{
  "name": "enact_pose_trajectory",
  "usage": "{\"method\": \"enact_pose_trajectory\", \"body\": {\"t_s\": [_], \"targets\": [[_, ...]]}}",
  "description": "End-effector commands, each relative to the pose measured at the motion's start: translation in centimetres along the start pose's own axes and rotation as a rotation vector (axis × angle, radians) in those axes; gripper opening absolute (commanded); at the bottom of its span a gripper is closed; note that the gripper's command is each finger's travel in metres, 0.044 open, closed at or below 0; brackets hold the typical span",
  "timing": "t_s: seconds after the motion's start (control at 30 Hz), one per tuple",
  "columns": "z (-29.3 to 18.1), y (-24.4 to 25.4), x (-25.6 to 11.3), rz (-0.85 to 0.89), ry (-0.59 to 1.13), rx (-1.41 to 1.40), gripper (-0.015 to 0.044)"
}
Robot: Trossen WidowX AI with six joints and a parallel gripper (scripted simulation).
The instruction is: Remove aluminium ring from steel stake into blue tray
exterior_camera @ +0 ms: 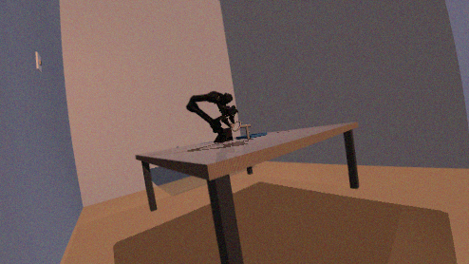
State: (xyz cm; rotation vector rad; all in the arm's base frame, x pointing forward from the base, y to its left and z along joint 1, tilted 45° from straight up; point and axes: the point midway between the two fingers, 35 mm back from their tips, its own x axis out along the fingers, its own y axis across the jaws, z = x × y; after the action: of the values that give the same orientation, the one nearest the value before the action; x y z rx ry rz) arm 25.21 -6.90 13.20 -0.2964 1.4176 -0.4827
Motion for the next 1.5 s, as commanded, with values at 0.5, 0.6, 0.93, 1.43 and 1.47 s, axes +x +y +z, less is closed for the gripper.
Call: {"method": "enact_pose_trajectory", "body": {"t_s": [0.5,0.6,0.93,1.43,1.47], "targets": [[0.7,1.0,-3.0,0.007,-0.001,0.001,0.0000],[0.7,1.1,-3.4,0.007,-0.001,0.001,0.0000],[0.9,1.5,-5.0,0.006,-0.001,0.001,0.0000],[2.9,1.6,-5.2,0.006,-0.002,0.002,0.0000],[3.1,1.7,-5.2,0.006,-0.002,0.002,0.0000]]}}
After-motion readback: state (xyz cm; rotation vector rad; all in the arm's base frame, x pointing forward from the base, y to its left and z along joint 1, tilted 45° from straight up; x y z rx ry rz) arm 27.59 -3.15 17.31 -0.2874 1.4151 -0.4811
